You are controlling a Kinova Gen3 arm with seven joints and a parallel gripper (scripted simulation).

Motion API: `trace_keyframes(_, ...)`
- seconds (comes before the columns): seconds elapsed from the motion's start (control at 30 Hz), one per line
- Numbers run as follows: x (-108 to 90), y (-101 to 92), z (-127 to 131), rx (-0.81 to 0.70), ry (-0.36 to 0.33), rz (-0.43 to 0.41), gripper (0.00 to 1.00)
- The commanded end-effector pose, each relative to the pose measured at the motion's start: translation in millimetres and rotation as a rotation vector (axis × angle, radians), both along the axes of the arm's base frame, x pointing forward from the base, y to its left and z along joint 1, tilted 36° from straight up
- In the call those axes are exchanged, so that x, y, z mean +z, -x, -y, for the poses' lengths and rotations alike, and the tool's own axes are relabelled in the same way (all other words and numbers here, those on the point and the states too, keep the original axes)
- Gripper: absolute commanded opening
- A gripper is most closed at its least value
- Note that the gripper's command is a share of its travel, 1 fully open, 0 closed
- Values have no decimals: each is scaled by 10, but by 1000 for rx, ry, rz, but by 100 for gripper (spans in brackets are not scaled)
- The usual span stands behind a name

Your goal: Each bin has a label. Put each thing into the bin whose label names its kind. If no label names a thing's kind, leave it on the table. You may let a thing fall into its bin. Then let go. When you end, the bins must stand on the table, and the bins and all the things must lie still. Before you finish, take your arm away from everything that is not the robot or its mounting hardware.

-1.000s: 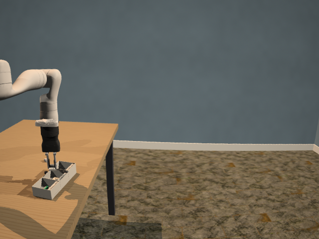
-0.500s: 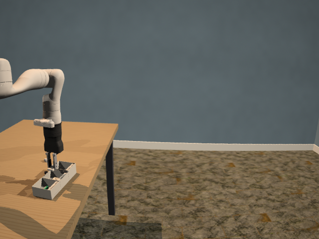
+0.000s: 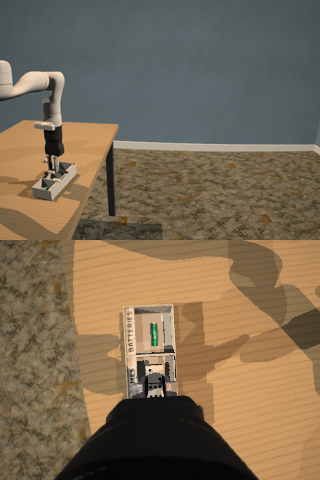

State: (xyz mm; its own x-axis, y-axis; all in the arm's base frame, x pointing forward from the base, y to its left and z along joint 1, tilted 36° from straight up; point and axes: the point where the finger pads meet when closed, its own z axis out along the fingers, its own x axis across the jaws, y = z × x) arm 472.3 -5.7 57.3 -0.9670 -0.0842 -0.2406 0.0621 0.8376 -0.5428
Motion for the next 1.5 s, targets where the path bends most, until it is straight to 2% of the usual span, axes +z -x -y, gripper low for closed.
trace_keyframes(0.0, -54, 1, 33, -2, 0, -4, 49)
trace_keyframes(0.53, -279, -67, 184, -2, 0, -4, 49)
trace_keyframes(1.0, -284, -63, 188, -2, 0, -4, 49)
trace_keyframes(1.03, -284, -63, 188, -2, 0, -4, 65)
trace_keyframes(1.47, -283, -63, 187, -2, 0, -4, 65)
